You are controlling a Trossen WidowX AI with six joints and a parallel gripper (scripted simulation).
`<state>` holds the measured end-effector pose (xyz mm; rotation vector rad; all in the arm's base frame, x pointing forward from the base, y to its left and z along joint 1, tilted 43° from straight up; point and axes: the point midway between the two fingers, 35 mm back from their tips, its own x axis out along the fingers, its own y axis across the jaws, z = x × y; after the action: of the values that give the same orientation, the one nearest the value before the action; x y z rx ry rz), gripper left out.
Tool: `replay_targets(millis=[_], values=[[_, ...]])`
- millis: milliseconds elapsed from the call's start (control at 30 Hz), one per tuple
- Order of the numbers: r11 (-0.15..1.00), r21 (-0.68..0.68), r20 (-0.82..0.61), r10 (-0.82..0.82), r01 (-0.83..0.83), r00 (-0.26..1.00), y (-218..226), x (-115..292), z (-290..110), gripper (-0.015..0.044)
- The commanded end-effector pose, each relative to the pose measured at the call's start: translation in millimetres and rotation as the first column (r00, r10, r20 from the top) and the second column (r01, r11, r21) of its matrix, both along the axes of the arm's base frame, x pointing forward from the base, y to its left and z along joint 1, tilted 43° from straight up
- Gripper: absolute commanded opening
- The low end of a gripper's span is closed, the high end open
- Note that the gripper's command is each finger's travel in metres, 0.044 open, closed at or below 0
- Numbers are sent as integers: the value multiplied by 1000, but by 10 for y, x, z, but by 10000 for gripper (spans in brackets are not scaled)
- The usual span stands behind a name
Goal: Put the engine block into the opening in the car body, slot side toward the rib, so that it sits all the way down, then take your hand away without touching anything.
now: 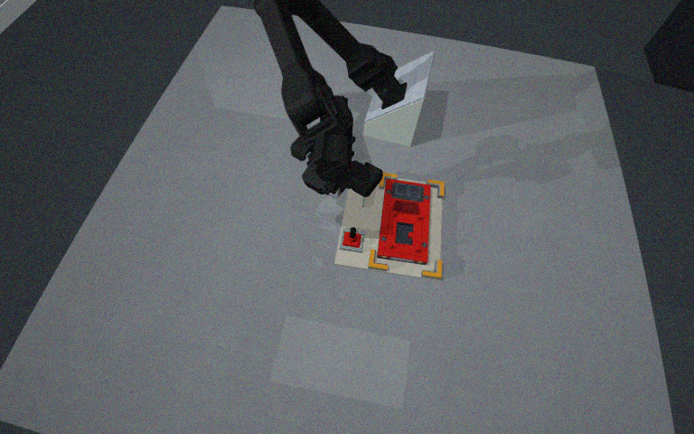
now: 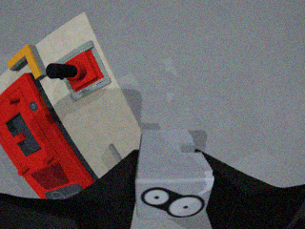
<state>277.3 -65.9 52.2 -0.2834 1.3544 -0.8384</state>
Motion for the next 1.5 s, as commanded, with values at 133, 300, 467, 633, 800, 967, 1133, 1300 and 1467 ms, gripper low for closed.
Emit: replay_targets(millis=[133, 300, 467, 633, 800, 967, 1133, 1300, 1467], values=[[1000, 6, -3, 5, -5, 1000, 161, 2, 198, 0], [1000, 3, -11, 7, -7, 1000, 252, -19, 323, 0], [1000, -1, -19, 10, -10, 1000, 339, -48, 452, 0], [1000, -5, -26, 13, -13, 1000, 411, -79, 567, 0], [999, -3, -64, 54, -54, 997, 381, -78, 532, 0], [985, 14, -172, 173, -173, 970, 352, -77, 499, 0], [955, 45, -280, 293, -293, 914, 338, -76, 483, 0], [911, 90, -380, 406, -404, 831, 329, -76, 472, 0], [852, 147, -469, 507, -502, 723, 322, -76, 465, 0]])
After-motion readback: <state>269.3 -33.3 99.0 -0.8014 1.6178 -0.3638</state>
